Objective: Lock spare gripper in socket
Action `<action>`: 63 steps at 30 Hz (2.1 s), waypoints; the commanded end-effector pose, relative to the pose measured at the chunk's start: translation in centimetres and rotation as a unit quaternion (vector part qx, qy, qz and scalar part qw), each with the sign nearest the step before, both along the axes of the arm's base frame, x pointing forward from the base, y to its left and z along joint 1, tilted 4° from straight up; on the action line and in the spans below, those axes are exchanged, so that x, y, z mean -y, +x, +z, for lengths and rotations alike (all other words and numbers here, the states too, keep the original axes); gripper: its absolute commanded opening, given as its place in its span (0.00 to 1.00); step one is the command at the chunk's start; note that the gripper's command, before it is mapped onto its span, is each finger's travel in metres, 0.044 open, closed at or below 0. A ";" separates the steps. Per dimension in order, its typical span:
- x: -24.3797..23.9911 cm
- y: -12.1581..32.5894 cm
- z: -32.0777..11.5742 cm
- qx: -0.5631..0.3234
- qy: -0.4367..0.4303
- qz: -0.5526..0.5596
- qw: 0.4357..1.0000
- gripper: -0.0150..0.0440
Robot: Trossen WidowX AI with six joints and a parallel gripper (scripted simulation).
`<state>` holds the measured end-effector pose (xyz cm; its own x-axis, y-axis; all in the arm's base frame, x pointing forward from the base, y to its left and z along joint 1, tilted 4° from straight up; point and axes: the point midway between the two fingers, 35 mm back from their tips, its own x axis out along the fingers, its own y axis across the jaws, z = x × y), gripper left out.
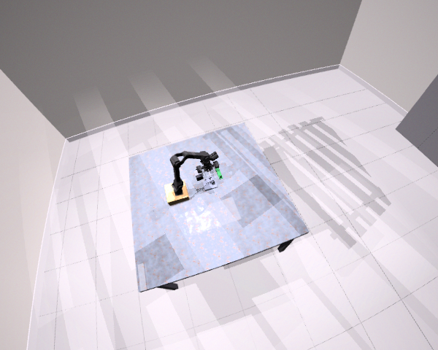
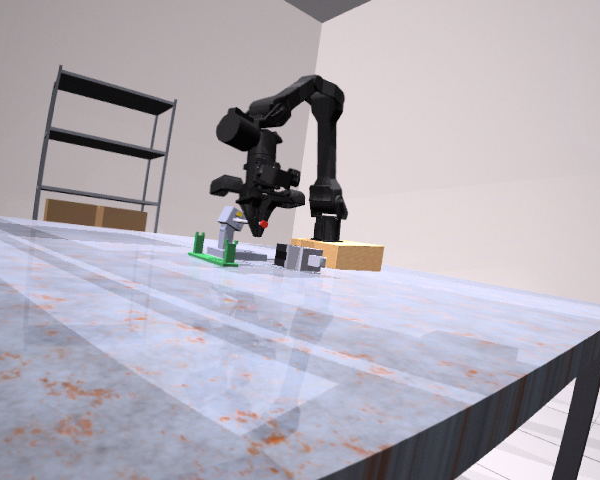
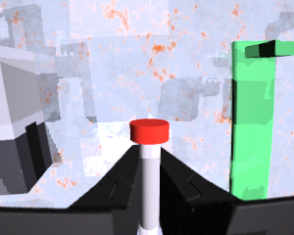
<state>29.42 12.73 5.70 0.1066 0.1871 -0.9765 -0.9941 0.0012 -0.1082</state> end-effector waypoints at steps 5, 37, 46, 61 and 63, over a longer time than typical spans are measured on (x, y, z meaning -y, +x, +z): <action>-0.7 0.0 0.3 0.000 0.003 -0.001 1.000 0.25; -3.5 0.1 0.4 0.000 0.001 -0.001 1.000 0.25; -4.3 0.0 0.6 0.000 0.000 -0.002 1.000 0.25; -5.7 0.0 1.0 0.000 -0.001 -0.002 1.000 0.25; -5.8 0.0 1.0 0.000 -0.001 -0.002 1.000 0.25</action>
